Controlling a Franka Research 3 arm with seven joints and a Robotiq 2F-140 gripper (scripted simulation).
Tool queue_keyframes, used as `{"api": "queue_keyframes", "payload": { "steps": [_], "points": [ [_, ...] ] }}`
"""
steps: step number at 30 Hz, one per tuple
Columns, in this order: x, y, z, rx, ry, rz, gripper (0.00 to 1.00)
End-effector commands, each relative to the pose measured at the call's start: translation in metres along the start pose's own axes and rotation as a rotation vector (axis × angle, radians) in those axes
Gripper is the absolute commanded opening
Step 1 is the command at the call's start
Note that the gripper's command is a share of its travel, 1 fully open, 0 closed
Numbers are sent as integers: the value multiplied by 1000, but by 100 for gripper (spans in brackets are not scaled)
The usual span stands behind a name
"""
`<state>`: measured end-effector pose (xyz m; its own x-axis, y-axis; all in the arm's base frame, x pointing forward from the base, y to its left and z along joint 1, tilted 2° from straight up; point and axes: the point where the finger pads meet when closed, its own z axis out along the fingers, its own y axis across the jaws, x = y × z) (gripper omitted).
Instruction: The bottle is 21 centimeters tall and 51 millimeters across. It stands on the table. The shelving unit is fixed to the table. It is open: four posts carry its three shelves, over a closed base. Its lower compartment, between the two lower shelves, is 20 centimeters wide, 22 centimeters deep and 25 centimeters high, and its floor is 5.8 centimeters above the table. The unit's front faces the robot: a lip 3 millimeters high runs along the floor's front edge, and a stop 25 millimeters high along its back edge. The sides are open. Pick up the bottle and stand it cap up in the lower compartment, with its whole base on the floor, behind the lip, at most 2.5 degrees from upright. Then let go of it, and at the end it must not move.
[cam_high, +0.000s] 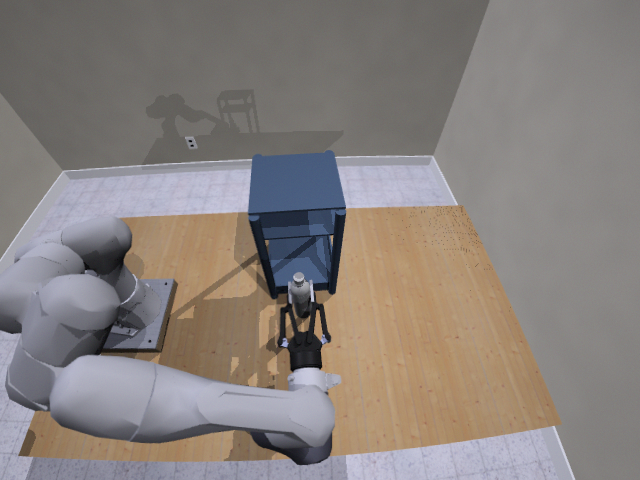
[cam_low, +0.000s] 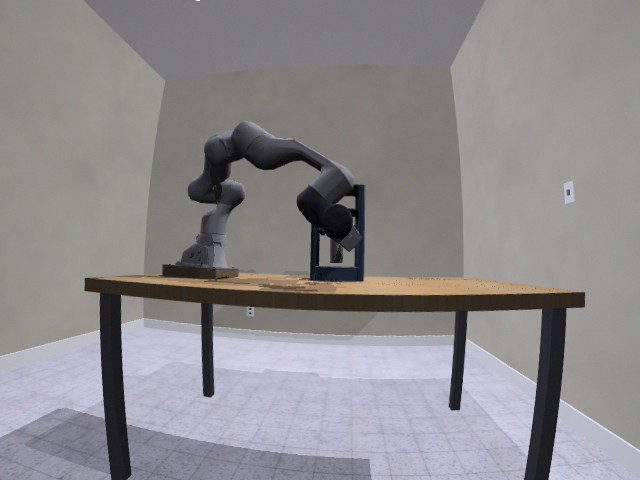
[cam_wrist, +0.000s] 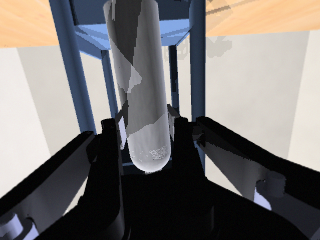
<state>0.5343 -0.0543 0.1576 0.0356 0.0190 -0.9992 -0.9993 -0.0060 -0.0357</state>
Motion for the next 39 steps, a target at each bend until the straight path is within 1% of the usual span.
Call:
{"api": "queue_keyframes", "payload": {
  "steps": [1,25,32,39],
  "points": [
    [-3,-3,1,-3,-8,19,0],
    [-3,-6,2,-3,-8,19,0],
    [-3,-6,7,-3,-8,19,0],
    [-3,-6,15,-3,-8,19,0]
  ]
}}
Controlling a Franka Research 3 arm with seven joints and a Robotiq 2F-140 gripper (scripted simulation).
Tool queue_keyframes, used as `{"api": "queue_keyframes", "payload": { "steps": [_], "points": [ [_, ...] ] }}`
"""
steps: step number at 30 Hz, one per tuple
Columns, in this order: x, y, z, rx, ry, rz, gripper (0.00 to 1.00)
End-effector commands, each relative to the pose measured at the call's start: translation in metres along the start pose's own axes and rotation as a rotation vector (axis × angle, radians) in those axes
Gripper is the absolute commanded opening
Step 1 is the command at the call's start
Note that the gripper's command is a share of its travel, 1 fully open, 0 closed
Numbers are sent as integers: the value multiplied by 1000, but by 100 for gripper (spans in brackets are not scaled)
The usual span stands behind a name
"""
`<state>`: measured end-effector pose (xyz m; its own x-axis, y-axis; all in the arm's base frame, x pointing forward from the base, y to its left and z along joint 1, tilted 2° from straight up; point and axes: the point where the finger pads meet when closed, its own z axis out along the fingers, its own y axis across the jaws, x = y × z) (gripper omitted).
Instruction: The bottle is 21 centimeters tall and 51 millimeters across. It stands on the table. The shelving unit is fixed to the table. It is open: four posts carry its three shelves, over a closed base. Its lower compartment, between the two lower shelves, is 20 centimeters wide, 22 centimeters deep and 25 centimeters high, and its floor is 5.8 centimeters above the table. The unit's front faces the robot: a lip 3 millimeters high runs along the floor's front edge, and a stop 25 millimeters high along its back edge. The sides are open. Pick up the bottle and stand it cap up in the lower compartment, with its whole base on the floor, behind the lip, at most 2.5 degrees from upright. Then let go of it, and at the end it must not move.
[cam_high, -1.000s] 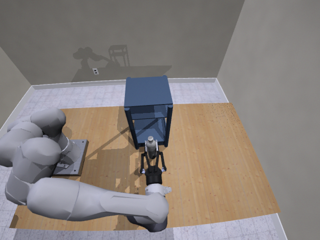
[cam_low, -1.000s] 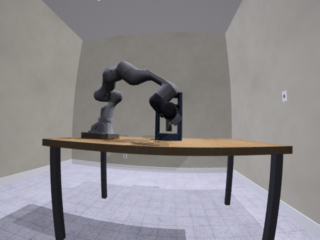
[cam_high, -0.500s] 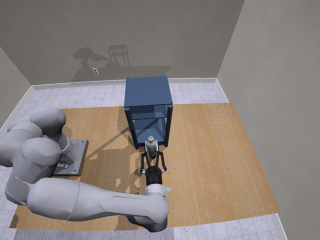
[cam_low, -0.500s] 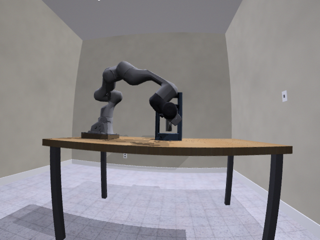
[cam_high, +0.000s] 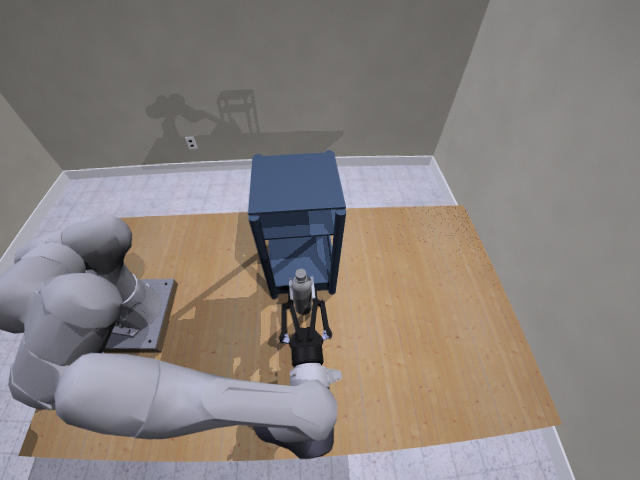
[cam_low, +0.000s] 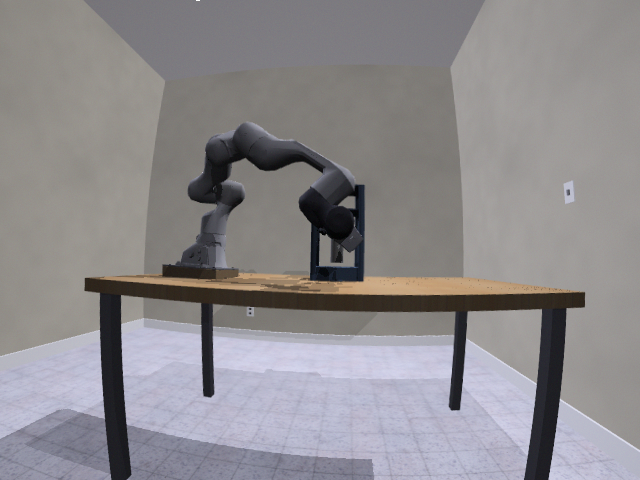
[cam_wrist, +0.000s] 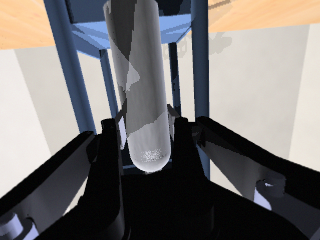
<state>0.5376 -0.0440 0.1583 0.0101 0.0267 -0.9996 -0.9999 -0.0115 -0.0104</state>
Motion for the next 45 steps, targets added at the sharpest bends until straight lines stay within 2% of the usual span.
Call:
{"api": "queue_keyframes", "payload": {
  "steps": [1,19,34,36,45],
  "points": [
    [-2,-3,5,2,0,-6,0],
    [-2,-3,38,2,0,-6,0],
    [-2,-3,84,2,0,-6,0],
    [-2,-3,84,2,0,-6,0],
    [-2,-3,110,2,0,-6,0]
  ]
}}
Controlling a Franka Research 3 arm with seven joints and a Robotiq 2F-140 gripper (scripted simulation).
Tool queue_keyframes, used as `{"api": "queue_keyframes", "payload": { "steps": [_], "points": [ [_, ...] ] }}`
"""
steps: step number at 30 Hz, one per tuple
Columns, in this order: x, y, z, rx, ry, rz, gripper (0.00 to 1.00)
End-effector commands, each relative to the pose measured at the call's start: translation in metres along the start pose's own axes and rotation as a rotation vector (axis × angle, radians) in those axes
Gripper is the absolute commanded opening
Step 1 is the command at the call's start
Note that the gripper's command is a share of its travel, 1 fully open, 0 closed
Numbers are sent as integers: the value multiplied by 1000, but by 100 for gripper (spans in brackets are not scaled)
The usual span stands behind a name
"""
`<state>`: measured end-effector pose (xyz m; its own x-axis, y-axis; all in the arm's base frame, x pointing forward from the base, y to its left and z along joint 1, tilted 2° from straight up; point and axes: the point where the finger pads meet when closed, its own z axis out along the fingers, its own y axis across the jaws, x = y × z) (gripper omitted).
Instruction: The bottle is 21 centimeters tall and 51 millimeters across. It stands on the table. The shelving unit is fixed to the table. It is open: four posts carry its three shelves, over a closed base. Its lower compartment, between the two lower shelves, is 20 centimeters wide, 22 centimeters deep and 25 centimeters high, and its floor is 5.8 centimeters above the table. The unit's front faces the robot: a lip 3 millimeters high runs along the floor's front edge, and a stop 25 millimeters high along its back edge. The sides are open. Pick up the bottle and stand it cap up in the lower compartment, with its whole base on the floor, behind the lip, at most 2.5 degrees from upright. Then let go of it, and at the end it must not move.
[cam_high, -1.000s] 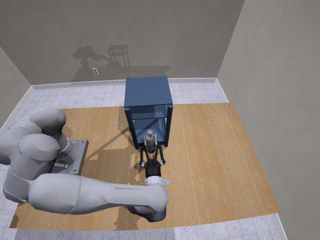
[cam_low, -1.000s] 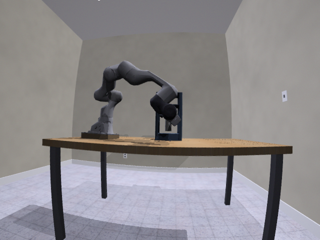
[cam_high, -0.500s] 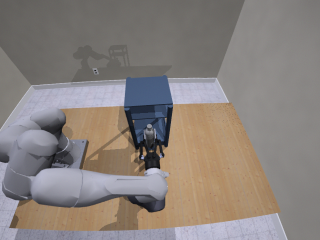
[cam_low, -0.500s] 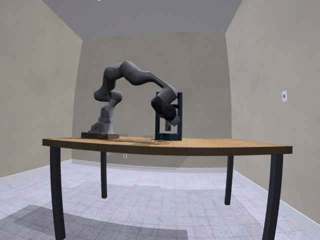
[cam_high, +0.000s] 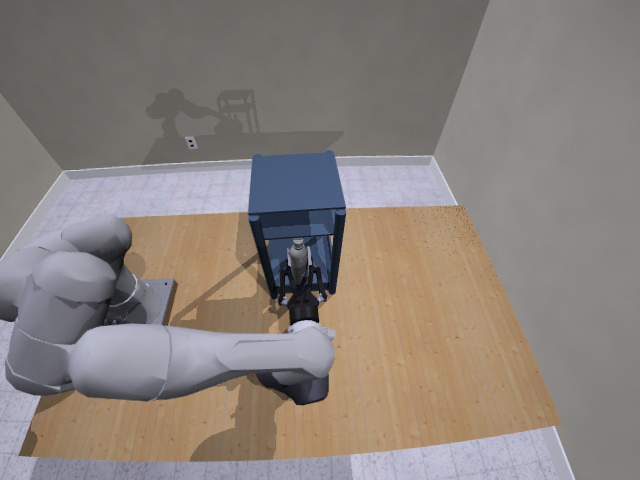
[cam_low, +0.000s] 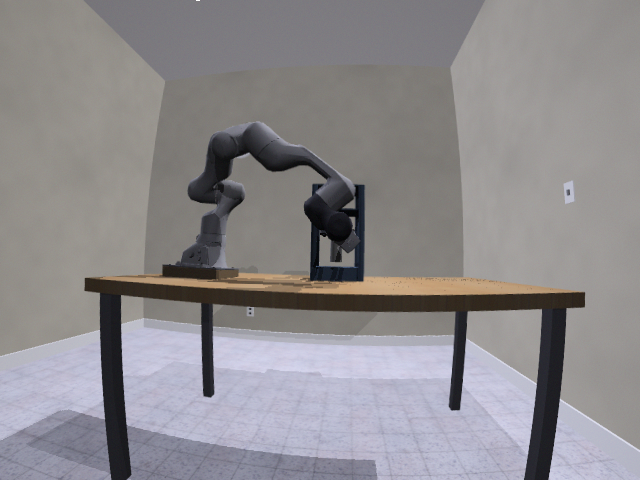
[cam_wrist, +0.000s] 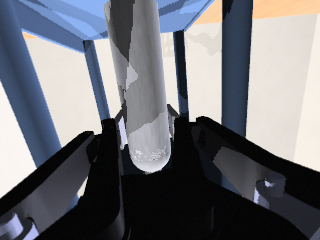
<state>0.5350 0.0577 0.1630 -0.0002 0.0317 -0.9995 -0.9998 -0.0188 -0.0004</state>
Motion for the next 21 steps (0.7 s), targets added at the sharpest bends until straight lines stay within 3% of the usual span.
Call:
{"api": "queue_keyframes", "payload": {
  "steps": [1,21],
  "points": [
    [0,-4,10,9,5,-16,0],
    [0,-5,34,9,5,-16,0]
  ]
}}
